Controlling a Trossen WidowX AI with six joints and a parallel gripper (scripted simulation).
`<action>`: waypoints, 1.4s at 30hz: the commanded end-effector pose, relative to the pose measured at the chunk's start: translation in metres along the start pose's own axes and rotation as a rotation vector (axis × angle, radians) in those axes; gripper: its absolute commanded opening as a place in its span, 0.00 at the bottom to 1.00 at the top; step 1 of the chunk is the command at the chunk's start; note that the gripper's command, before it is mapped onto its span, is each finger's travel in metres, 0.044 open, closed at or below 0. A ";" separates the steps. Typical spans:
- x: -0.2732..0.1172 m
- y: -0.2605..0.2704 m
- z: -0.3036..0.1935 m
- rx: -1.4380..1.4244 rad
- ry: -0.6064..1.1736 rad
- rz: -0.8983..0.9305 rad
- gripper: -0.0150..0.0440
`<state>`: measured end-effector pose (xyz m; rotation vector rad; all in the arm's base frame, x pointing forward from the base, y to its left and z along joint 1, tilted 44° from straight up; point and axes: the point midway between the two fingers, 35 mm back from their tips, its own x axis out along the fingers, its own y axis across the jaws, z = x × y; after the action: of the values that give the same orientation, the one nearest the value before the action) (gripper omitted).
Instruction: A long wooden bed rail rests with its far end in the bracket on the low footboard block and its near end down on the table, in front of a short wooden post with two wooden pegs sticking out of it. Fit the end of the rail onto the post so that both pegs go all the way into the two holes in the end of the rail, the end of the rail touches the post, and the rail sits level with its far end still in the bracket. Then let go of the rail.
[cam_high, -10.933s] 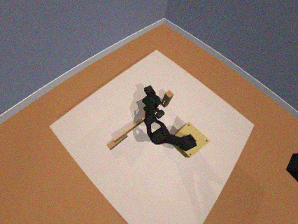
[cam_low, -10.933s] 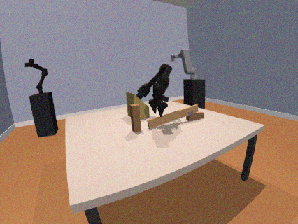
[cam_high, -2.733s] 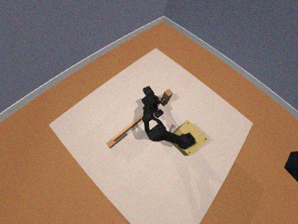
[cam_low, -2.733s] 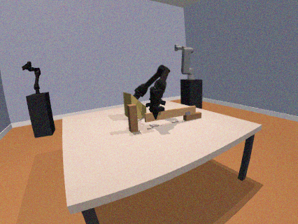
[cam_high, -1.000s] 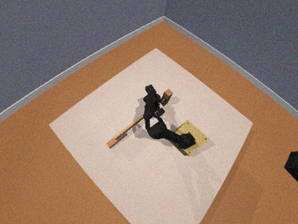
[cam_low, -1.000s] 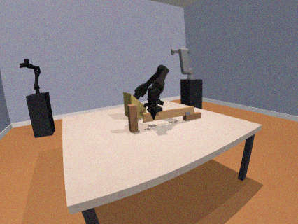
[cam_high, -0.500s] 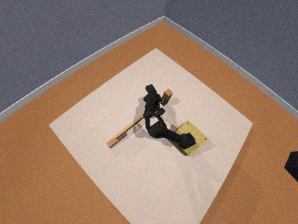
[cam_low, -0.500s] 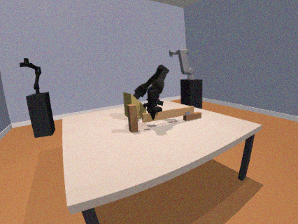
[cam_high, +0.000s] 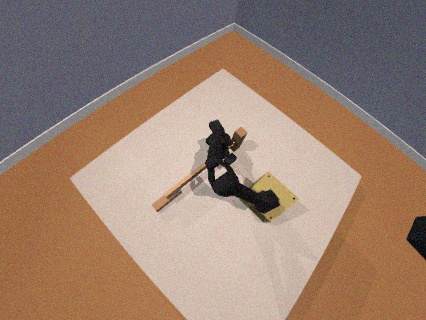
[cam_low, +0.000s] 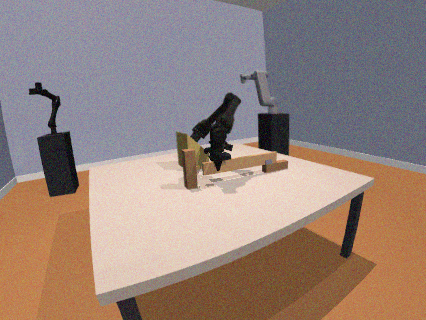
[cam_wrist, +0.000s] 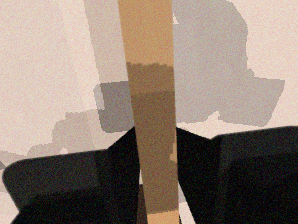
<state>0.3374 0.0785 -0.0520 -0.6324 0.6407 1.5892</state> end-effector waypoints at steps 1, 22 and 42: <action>-0.004 -0.003 -0.004 0.000 0.005 -0.012 0.25; -0.003 -0.002 -0.010 0.000 0.005 -0.013 0.25; -0.004 -0.002 -0.017 0.000 0.005 -0.013 0.25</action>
<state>0.3371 0.0690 -0.0609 -0.6309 0.6427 1.5879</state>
